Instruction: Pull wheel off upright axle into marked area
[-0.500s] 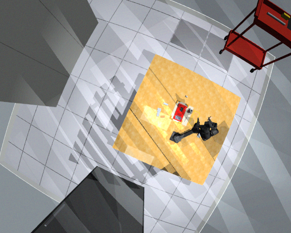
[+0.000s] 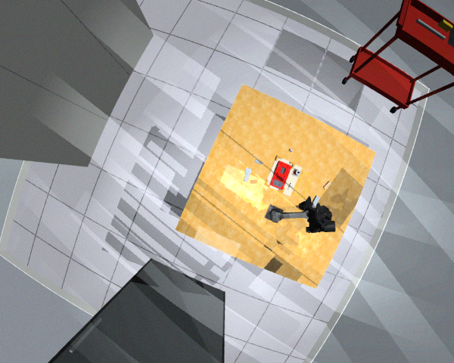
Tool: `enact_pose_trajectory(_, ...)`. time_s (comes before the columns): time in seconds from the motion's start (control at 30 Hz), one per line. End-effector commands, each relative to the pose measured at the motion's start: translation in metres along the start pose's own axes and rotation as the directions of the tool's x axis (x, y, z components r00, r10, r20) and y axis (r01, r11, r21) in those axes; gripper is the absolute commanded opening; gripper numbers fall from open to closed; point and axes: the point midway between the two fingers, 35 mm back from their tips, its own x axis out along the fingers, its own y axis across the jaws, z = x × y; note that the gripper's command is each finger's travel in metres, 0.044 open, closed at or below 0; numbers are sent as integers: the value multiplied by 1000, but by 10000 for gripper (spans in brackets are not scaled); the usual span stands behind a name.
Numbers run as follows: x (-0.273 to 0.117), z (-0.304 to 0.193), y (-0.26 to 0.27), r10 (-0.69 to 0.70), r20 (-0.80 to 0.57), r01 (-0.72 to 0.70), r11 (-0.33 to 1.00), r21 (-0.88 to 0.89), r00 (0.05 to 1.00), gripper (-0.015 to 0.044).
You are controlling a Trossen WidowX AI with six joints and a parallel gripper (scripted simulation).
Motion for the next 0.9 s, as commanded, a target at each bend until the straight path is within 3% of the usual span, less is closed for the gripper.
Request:
enact_pose_trajectory(0.0,6,-43,8,8,2,-8,961,-277,1000,300)
enact_pose_trajectory(0.2,27,-94,-7,-43,13,42,800,-599,999,300)
enact_pose_trajectory(0.43,65,-128,-53,-173,70,150,511,-846,982,300)
enact_pose_trajectory(0.67,104,-124,-118,-337,185,259,192,-947,923,300)
enact_pose_trajectory(0.87,130,-92,-179,-485,315,328,-62,-943,816,300)
